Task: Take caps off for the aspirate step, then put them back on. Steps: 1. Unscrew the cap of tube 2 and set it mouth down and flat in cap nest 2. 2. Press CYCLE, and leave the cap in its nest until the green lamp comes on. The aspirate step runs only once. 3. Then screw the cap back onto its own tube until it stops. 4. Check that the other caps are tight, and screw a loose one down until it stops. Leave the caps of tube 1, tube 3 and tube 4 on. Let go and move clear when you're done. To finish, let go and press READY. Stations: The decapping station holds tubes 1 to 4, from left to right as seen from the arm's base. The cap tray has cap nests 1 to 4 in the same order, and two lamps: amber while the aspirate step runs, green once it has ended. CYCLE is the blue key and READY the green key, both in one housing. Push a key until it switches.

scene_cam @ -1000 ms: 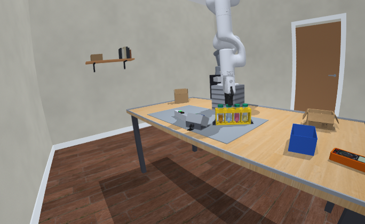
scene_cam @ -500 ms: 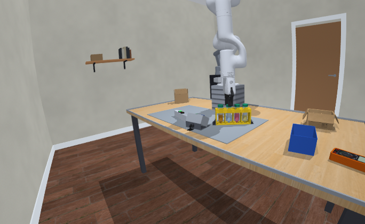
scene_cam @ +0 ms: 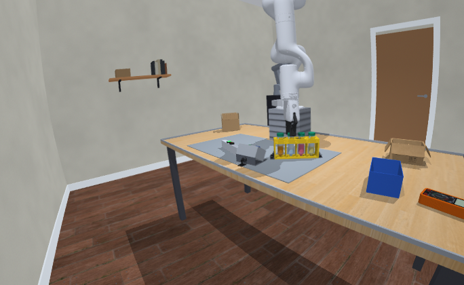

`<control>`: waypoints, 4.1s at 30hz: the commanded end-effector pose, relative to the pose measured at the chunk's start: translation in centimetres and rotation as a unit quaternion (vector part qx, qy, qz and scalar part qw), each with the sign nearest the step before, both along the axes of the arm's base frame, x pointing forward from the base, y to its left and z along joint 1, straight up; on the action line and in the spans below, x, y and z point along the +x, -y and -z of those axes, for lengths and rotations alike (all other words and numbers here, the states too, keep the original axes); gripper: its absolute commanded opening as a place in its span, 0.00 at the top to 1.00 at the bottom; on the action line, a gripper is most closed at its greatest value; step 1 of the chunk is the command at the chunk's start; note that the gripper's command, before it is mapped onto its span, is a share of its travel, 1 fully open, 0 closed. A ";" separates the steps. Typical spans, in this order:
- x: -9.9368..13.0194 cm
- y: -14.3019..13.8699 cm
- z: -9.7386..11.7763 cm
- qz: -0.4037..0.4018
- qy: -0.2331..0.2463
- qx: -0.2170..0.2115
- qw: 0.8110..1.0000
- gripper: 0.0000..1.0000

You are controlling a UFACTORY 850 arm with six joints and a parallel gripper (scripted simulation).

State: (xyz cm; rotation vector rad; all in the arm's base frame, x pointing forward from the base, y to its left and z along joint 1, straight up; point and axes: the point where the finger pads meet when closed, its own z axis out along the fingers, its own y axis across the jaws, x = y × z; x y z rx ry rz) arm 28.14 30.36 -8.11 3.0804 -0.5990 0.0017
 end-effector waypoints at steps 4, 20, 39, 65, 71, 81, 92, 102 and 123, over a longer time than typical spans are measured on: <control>0.1 -0.1 0.0 0.000 0.001 0.000 1.000 1.00; 0.1 -0.1 0.0 0.040 0.001 0.000 0.999 1.00; 0.1 -0.1 0.0 0.208 0.001 0.001 0.978 1.00; 0.1 -0.1 -1.8 0.242 0.002 0.001 0.970 0.54; 0.1 -0.1 -3.6 0.242 0.001 0.001 0.970 0.54; 2.1 1.4 -4.6 0.119 0.001 0.001 0.993 0.54; 4.3 3.0 -4.6 0.000 0.001 0.000 1.000 0.54; 4.3 3.0 -2.2 0.000 0.001 0.001 1.000 0.54; 4.3 3.0 -0.5 0.000 0.001 0.001 1.000 0.54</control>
